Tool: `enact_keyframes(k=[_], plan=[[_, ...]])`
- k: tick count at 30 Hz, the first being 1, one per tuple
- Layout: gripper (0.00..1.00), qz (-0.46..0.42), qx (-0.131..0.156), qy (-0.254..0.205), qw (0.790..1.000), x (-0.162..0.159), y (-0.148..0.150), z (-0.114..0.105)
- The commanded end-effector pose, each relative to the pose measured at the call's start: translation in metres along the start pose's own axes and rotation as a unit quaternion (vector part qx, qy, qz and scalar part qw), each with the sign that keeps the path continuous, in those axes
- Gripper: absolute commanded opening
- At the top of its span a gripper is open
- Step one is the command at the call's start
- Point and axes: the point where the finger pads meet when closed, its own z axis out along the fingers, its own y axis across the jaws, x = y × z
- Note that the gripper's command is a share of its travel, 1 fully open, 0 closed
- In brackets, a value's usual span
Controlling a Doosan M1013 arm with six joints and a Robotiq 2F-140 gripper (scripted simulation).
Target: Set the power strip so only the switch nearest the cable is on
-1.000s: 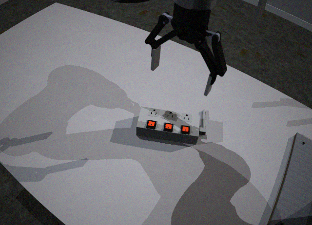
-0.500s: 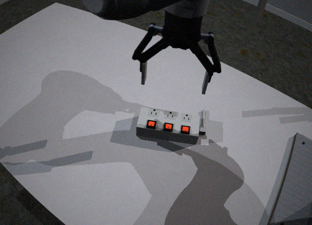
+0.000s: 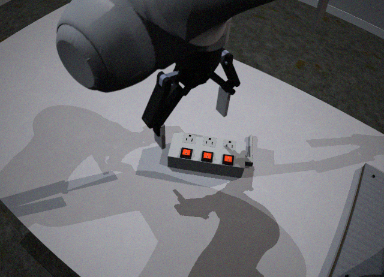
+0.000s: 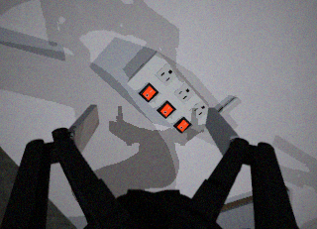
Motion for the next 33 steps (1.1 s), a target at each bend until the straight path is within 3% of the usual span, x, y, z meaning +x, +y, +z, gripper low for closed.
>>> enact_keyframes(k=[1,5,6,10,12,13,33], plan=[[1.0,-0.139,0.008,-0.001,0.99,-0.0008,-0.009,0.0053],[1.0,-0.24,0.01,0.0,0.971,-0.001,-0.0102,0.006],[0.0,-0.265,0.01,0.0,0.964,-0.001,-0.0102,0.006],[0.0,-0.359,0.018,-0.002,0.933,-0.001,-0.0102,0.006],[0.0,-0.359,0.018,-0.002,0.933,-0.001,-0.0102,0.006],[0.0,-0.391,0.023,-0.004,0.92,-0.001,-0.0102,0.006],[0.0,-0.391,0.023,-0.004,0.92,-0.001,-0.0102,0.006]])
